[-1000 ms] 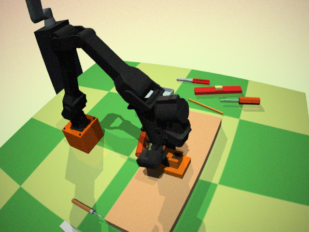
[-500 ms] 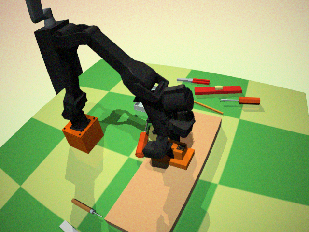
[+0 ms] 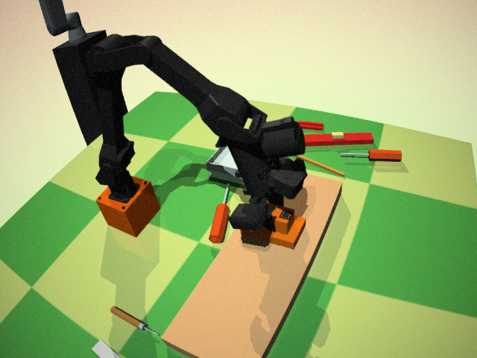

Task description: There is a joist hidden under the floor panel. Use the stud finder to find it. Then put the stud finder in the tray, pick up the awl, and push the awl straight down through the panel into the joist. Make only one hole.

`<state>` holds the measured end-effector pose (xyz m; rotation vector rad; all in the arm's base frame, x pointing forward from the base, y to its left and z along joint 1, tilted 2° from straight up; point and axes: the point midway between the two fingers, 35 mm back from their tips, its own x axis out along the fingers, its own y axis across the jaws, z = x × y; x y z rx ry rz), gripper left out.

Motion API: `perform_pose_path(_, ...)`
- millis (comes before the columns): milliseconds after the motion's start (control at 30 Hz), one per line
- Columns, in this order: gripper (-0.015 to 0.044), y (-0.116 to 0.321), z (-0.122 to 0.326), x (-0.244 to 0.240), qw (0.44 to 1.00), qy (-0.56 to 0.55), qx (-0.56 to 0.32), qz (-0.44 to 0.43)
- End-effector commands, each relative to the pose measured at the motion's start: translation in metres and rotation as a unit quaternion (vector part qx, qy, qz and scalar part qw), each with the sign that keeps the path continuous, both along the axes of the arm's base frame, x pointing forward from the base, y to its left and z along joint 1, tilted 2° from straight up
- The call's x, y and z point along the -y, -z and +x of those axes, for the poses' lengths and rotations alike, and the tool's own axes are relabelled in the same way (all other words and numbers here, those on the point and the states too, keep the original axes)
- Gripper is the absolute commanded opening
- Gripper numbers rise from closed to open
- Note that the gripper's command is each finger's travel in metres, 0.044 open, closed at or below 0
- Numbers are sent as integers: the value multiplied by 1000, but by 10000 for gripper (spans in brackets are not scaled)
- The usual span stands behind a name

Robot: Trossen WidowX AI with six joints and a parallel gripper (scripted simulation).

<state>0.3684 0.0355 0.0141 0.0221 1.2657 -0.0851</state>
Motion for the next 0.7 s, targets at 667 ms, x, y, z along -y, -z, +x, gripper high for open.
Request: perform_pose_path(667, 0, 2, 6, -61, 1000, -1, -1, 3)
